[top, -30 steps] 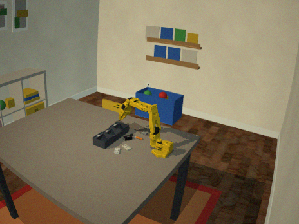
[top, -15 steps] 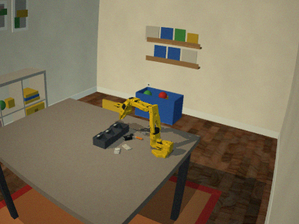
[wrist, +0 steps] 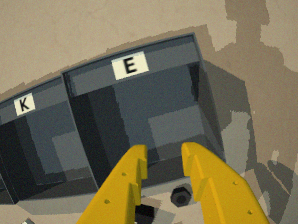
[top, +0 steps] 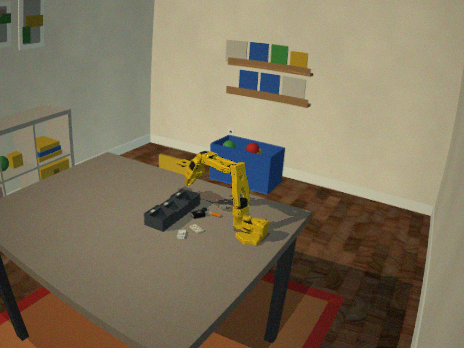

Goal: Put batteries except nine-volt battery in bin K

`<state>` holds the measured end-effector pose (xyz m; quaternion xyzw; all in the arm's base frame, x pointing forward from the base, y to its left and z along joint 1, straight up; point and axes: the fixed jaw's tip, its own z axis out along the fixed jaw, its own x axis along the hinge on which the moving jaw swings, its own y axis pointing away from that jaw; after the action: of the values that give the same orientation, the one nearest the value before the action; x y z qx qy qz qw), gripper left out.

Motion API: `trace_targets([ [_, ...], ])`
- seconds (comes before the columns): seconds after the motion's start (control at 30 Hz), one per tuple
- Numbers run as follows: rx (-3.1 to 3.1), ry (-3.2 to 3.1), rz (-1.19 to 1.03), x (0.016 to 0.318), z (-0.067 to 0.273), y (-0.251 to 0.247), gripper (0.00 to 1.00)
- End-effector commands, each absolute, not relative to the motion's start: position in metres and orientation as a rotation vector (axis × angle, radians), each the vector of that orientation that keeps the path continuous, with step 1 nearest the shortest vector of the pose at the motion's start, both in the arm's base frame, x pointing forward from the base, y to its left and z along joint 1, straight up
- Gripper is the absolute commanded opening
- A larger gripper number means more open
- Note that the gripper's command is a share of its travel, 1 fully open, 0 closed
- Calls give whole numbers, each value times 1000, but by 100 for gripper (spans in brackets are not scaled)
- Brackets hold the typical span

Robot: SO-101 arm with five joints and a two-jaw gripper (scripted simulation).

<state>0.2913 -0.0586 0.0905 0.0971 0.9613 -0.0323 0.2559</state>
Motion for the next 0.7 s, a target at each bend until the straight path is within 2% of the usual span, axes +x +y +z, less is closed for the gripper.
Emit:
trace_targets([
  [0.0,277,2531,-97,294,109,-62,7],
  [0.67,266,2532,-94,294,109,-59,7],
])
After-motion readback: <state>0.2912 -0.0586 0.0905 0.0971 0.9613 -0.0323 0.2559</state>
